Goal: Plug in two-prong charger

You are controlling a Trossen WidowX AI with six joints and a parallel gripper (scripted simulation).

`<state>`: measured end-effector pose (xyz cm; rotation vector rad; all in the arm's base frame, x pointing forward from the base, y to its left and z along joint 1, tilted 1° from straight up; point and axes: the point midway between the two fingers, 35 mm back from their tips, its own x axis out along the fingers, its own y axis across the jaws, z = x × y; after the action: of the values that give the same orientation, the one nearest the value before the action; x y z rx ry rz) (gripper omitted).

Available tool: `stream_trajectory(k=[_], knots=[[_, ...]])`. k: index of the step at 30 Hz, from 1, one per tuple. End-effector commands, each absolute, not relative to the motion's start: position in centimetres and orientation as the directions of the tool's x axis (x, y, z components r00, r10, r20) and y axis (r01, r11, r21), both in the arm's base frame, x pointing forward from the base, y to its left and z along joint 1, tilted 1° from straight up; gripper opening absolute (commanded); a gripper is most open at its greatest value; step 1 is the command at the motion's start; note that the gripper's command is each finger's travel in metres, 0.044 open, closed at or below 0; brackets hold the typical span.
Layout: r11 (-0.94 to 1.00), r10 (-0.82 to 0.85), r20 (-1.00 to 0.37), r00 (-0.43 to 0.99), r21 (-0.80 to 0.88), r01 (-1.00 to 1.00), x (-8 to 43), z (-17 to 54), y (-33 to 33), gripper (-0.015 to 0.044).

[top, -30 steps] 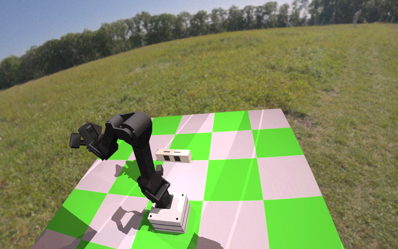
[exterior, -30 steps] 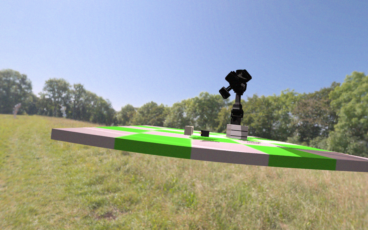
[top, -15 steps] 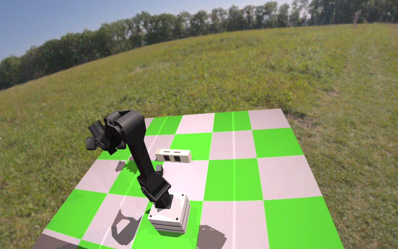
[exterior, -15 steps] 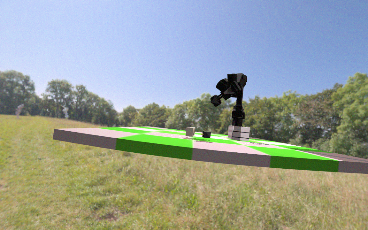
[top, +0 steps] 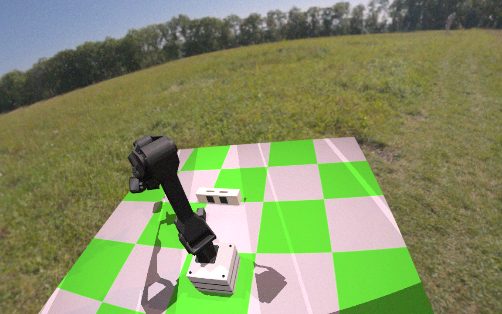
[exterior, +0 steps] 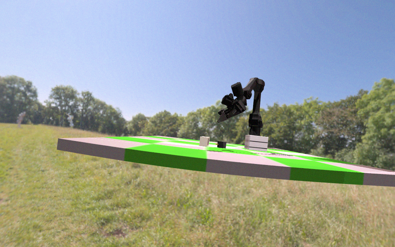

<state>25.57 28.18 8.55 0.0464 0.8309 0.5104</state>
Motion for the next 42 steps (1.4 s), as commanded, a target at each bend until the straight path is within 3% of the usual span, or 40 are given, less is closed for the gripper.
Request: stream_trajectory(k=[1, 21, 34, 42], knots=[[0.897, 0.399, -0.746, 0.533, 0.196, -0.397, 26.3, 7.5, 26.8, 0.0440], [0.957, 0.102, -0.967, 0.234, 0.032, -0.288, 26.5, 2.2, 17.3, 0.0440], [0.974, -0.010, -0.999, -0.045, 0.000, -0.227, 24.5, 0.9, 12.0, 0.0440], [0.975, -0.014, -0.998, -0.059, 0.000, -0.224, 24.4, 0.3, 11.8, 0.0440]])
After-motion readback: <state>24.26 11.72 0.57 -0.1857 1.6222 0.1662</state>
